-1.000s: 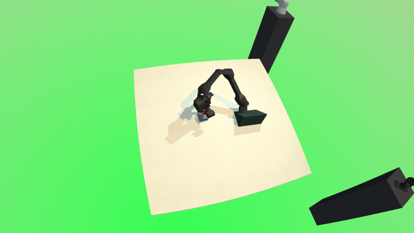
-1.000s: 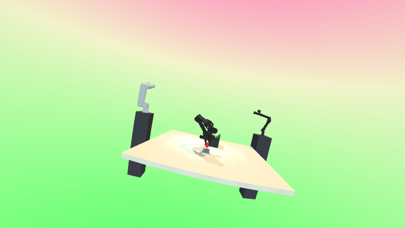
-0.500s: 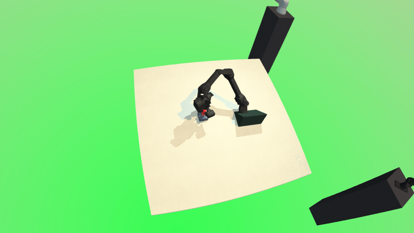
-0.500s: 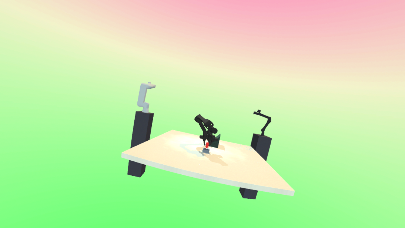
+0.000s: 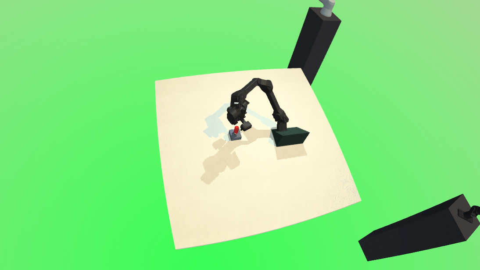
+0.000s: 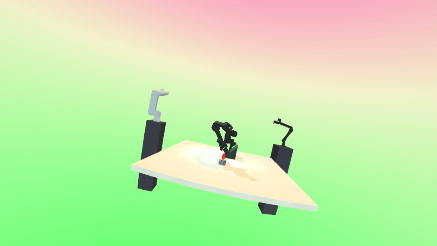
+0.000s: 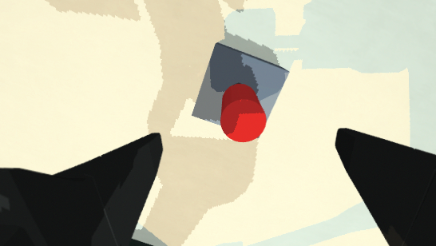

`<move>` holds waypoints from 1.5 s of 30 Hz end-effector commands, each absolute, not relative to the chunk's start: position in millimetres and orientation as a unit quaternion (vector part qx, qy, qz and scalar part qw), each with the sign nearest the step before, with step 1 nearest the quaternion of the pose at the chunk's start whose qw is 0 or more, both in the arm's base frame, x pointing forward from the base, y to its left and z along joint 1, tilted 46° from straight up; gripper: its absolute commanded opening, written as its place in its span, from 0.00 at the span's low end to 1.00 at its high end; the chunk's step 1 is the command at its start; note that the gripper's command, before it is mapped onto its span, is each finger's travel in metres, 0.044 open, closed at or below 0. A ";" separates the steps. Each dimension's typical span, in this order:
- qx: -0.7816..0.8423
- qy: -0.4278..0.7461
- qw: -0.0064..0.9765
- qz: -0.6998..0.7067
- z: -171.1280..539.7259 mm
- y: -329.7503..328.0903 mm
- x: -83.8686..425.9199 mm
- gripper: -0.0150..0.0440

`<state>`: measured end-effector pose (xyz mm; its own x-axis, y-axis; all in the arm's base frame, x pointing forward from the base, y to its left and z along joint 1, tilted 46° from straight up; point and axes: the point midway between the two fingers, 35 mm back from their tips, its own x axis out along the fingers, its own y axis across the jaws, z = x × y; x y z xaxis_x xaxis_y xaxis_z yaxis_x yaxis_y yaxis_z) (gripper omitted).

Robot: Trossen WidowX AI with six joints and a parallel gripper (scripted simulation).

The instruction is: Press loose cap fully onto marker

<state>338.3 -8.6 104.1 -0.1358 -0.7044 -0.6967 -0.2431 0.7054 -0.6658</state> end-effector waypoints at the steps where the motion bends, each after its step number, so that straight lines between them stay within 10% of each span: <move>1: -0.327 0.730 0.566 -0.201 111.3 -2.6 337.6 1.00; 18: -0.204 0.681 0.615 -0.342 105.3 -9.2 336.6 0.25; 45: -0.204 0.681 0.615 -0.342 90.9 -23.9 333.4 0.25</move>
<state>334.7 -19.5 94.3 -0.1583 -0.6964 -0.7000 0.1463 0.6846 -0.7141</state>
